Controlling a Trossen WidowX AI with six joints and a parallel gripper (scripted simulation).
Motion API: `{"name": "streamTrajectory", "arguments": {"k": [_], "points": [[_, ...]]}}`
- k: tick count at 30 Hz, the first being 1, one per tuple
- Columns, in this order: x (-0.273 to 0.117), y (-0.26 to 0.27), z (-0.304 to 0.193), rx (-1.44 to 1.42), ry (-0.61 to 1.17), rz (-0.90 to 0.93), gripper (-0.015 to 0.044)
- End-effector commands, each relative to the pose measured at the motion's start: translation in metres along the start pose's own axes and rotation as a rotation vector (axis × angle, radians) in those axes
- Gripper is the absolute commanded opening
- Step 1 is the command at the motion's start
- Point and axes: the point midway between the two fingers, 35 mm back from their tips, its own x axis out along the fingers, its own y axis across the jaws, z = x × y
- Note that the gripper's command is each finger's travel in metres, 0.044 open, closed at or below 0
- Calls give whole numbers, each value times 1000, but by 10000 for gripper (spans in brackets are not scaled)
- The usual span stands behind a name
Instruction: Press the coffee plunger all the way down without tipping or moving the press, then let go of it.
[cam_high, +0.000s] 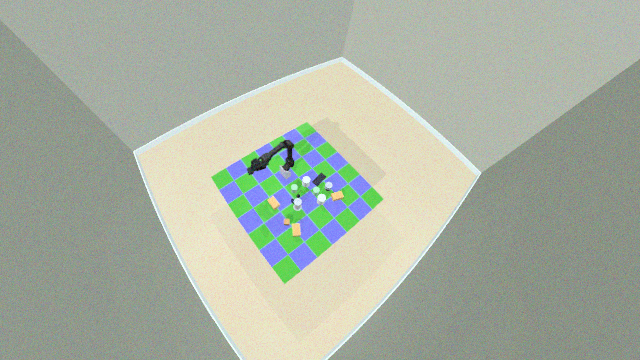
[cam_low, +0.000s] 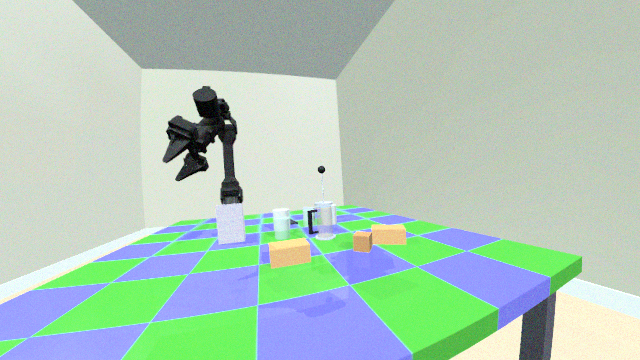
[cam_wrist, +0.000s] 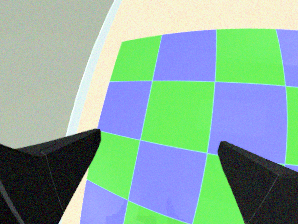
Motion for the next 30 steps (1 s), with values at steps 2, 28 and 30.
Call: {"name": "streamTrajectory", "arguments": {"k": [2, 28, 30], "points": [[-55, 17, -66, -374, 217, 264, 440], [-310, -108, -273, -1918, 448, 1757, 440], [-306, -110, -276, -1918, 448, 1757, 440]]}}
